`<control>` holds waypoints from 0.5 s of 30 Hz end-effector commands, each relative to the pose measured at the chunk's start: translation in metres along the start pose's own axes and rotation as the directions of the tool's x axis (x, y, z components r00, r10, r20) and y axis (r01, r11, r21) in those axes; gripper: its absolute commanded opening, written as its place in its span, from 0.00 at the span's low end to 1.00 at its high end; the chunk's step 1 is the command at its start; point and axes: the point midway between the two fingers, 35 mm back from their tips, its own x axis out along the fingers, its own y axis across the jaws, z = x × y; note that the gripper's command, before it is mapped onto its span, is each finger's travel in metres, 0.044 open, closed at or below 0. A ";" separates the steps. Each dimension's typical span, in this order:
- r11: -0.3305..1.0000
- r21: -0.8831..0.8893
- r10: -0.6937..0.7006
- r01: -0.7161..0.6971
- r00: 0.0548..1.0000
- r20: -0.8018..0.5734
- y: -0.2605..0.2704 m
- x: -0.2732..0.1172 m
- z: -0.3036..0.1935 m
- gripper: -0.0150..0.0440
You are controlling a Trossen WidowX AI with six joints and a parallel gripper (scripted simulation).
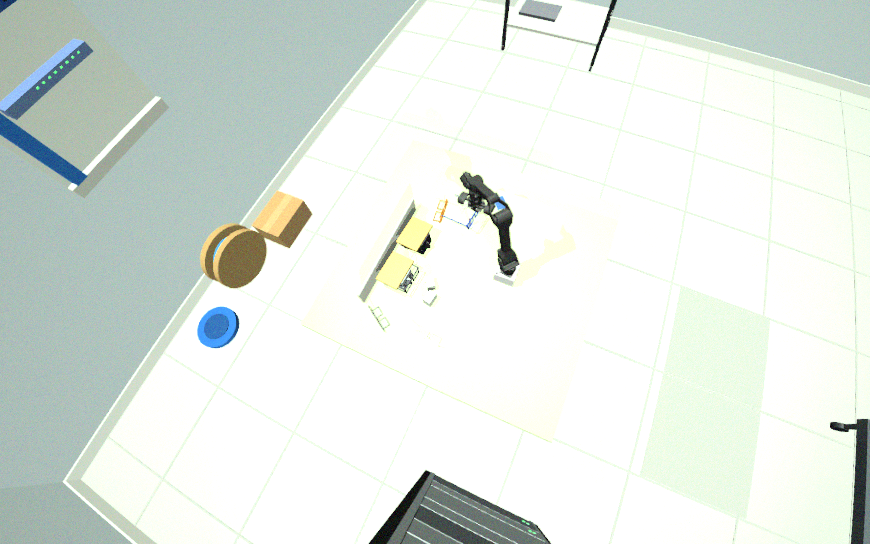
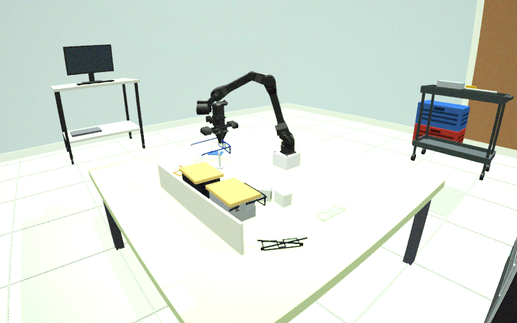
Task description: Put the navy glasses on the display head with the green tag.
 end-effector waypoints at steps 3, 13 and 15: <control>1.000 0.013 -0.002 0.001 0.999 0.044 0.011 -0.006 -0.023 0.25; 0.999 0.036 0.004 -0.008 0.994 0.113 0.028 -0.012 -0.067 0.25; 0.999 0.041 0.008 -0.013 0.992 0.127 0.030 -0.013 -0.076 0.25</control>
